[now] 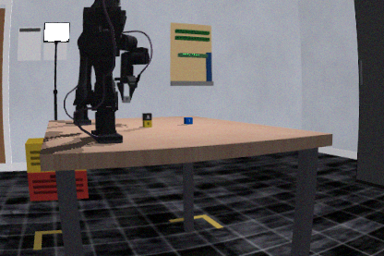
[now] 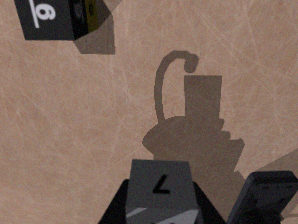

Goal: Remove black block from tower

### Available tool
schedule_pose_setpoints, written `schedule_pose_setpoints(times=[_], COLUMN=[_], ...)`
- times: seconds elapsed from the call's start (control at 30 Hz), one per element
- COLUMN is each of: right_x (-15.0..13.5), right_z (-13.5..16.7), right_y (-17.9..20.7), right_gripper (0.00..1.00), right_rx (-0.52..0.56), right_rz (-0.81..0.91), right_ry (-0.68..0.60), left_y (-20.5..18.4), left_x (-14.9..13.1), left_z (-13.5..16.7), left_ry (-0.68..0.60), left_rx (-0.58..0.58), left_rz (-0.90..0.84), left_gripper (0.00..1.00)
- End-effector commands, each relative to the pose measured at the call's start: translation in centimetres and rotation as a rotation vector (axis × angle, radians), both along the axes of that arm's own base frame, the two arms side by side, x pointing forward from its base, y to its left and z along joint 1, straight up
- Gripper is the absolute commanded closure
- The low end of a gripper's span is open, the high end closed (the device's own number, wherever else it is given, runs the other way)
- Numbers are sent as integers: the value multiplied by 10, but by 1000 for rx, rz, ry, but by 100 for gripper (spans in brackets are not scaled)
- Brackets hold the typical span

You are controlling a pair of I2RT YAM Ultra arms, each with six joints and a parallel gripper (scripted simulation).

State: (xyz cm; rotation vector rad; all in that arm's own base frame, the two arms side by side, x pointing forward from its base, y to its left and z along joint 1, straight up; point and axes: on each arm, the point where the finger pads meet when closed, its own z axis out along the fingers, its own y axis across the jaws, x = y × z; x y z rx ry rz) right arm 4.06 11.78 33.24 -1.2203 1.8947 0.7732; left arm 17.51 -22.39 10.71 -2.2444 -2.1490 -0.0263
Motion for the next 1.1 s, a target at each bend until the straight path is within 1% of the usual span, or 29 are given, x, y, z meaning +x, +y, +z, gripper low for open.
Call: schedule_pose_setpoints(times=[0.0, 0.1, 0.17, 0.23, 0.3, 0.33, 0.37, 0.43, 0.53, 0.63, 0.73, 0.8, 0.87, 0.97, 1.07], right_x=[2, 15, 31, 36, 36, 48, 58, 89, 135, 176, 202, 209, 209, 206, 197], right_z=[22, 27, 24, 12, 12, 8, -3, -21, -56, -96, -147, -184, -184, -223, -247], right_y=[19, 55, 88, 111, 111, 127, 144, 161, 173, 180, 185, 189, 189, 198, 203], right_gripper=[45, 45, 45, 45, 45, 45, 45, 45, 45, 45, 45, 45, 45, 45, 45], right_rx=[55, 36, -1, -41, -41, -65, -97, -145, -220, -287, -354, -397, -397, -434, -455], right_rz=[32, 40, 51, 89, 89, 88, 99, 67, 31, 41, 105, 177, 177, 283, 359], right_ry=[-45, -92, -122, -128, -128, -135, -137, -136, -121, -102, -71, -54, -54, -39, -29], left_y=[18, 29, 34, 36, 36, 34, 34, 34, 34, 33, 33, 33, 33, 33, 33], left_x=[-13, -20, -25, -27, -27, -26, -26, -27, -27, -26, -26, -26, -26, -26, -26], left_z=[11, 13, 13, 14, 14, 14, 14, 14, 14, 15, 15, 15, 15, 15, 15], left_ry=[-2, -2, -2, -3, -3, -11, -12, -13, -13, -13, -13, -13, -13, -13, -13], left_rx=[-24, -16, -5, -3, -3, -13, -13, -13, -13, -15, -15, -15, -15, -15, -15], left_rz=[6, 15, 15, 12, 12, 7, 6, 4, 2, 2, 2, 2, 2, 2, 2], left_gripper=[73, 73, 73, 73, 73, 73, 73, 73, 73, 73, 73, 73, 73, 73, 73])
